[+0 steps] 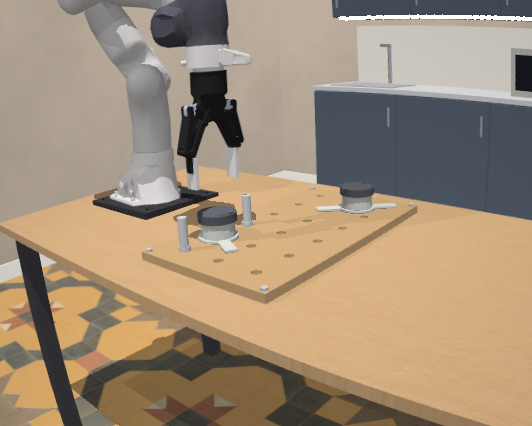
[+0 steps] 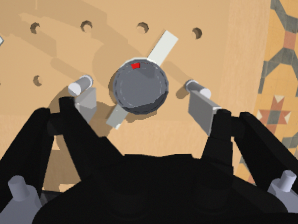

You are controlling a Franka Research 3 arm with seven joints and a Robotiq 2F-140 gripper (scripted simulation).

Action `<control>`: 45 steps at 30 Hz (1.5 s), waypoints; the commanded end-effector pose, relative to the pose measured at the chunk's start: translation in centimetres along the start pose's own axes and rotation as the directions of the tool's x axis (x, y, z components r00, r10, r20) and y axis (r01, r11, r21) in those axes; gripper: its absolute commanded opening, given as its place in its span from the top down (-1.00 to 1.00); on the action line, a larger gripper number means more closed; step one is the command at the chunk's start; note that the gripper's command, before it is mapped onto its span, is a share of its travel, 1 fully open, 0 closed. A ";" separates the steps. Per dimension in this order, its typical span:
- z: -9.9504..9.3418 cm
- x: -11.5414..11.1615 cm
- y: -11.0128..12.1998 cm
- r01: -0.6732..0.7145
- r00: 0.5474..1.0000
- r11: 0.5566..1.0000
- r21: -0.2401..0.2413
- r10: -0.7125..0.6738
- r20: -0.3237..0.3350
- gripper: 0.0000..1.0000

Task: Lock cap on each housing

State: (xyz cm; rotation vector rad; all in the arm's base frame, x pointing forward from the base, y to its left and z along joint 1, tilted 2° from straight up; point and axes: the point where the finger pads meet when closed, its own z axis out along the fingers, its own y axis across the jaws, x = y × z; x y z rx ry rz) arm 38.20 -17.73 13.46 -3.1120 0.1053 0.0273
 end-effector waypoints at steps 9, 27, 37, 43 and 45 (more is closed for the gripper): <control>0.0 0.1 0.0 -0.010 1.000 1.000 0.001 0.010 -0.003 -0.55; 0.4 0.1 0.0 -0.010 1.000 1.000 0.001 0.010 -0.002 -0.55; 1.1 0.1 0.0 -0.010 1.000 1.000 0.001 0.010 -0.002 -0.55; 1.8 0.1 0.0 -0.010 1.000 1.000 0.001 0.010 -0.002 -0.55; 2.0 0.1 0.0 -0.010 1.000 1.000 0.001 0.010 -0.002 -0.55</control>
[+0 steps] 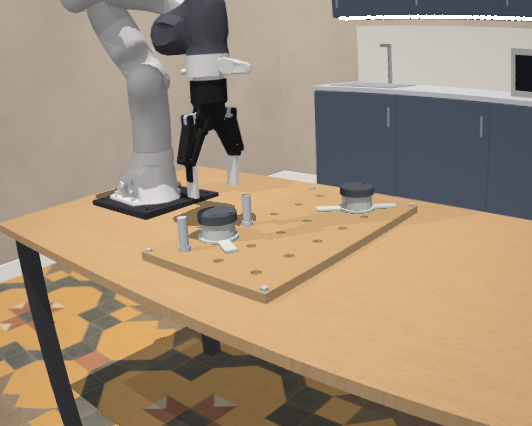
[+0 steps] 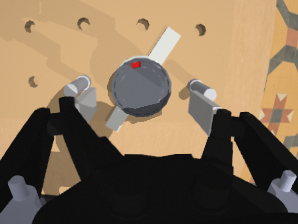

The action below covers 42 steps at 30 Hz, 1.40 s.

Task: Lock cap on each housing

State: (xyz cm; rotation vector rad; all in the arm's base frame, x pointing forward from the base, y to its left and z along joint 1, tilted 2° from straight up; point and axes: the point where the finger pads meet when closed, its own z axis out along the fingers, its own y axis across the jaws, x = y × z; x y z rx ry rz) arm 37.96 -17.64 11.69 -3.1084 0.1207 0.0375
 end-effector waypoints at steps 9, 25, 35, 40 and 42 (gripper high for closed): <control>1.4 0.3 0.0 0.000 1.000 1.000 -0.001 0.000 -0.009 -0.55; 3.3 0.3 0.0 0.000 1.000 1.000 -0.001 0.000 -0.009 -0.55; 4.1 0.3 0.0 0.000 1.000 1.000 -0.001 0.000 -0.009 -0.55; 4.5 0.3 -0.1 0.000 1.000 1.000 -0.001 0.000 -0.009 -0.55; 4.6 0.4 -0.1 0.000 1.000 1.000 -0.001 0.000 -0.009 -0.55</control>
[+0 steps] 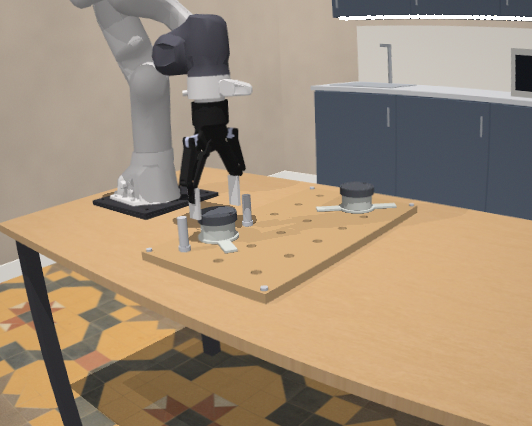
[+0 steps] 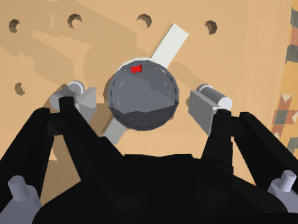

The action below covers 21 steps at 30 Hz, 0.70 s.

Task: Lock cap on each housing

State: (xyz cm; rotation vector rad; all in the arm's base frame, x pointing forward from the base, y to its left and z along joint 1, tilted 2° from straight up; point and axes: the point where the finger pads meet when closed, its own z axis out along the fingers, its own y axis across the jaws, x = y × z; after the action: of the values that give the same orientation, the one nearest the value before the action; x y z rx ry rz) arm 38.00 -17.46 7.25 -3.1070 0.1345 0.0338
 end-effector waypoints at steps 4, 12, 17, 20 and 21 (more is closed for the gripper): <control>0.4 0.2 0.0 0.009 1.000 1.000 -0.002 -0.009 -0.007 -0.55; 0.6 0.2 0.0 0.009 1.000 1.000 -0.002 -0.009 -0.007 -0.55; 0.6 0.2 0.0 0.009 1.000 1.000 -0.002 -0.009 -0.007 -0.55; 0.6 0.2 0.0 0.009 1.000 1.000 -0.002 -0.009 -0.007 -0.55; 0.6 0.2 0.0 0.009 1.000 1.000 -0.002 -0.009 -0.007 -0.55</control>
State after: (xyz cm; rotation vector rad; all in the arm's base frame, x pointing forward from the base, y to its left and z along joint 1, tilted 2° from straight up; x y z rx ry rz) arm 38.17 -17.44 6.66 -3.1069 0.1332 0.0261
